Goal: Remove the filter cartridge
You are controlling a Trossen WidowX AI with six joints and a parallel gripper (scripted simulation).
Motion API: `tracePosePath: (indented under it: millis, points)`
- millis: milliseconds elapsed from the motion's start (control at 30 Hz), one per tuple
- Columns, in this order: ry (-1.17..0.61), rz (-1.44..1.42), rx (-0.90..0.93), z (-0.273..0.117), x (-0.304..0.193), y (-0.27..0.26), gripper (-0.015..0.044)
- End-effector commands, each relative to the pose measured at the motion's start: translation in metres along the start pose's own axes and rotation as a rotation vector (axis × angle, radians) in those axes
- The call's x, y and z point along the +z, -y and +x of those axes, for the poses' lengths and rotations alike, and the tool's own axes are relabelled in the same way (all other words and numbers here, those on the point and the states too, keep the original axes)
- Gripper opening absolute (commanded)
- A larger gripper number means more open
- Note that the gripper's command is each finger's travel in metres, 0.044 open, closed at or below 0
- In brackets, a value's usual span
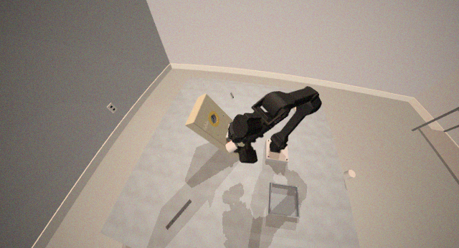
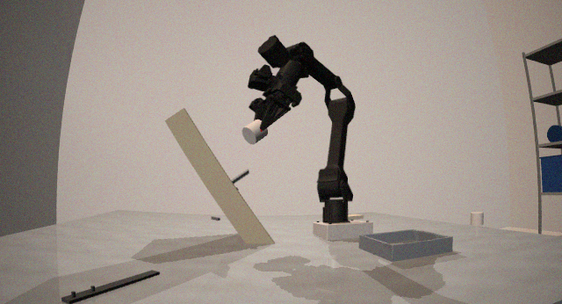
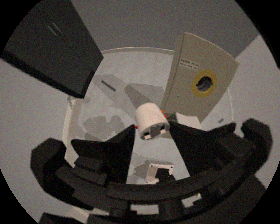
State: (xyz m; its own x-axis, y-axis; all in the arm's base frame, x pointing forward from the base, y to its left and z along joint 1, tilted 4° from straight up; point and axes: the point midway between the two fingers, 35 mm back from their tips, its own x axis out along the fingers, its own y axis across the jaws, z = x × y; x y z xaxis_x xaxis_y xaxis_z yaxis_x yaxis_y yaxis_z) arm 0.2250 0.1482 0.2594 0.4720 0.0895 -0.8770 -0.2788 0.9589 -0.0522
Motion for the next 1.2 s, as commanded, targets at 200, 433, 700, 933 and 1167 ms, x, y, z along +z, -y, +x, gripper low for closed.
tracePosePath:
  millis: [200, 433, 700, 933, 1167]
  points:
    - [0.004, -0.255, 0.149, -0.007, -0.018, -0.053, 0.0000]
    - [0.007, -0.440, 0.255, -0.014, -0.037, -0.088, 0.0000]
    - [0.015, -0.652, 0.376, -0.026, -0.064, -0.124, 0.0000]
    - [0.020, -0.744, 0.429, -0.032, -0.078, -0.138, 0.0000]
    - [0.021, -0.813, 0.471, -0.025, -0.099, -0.155, 0.0000]
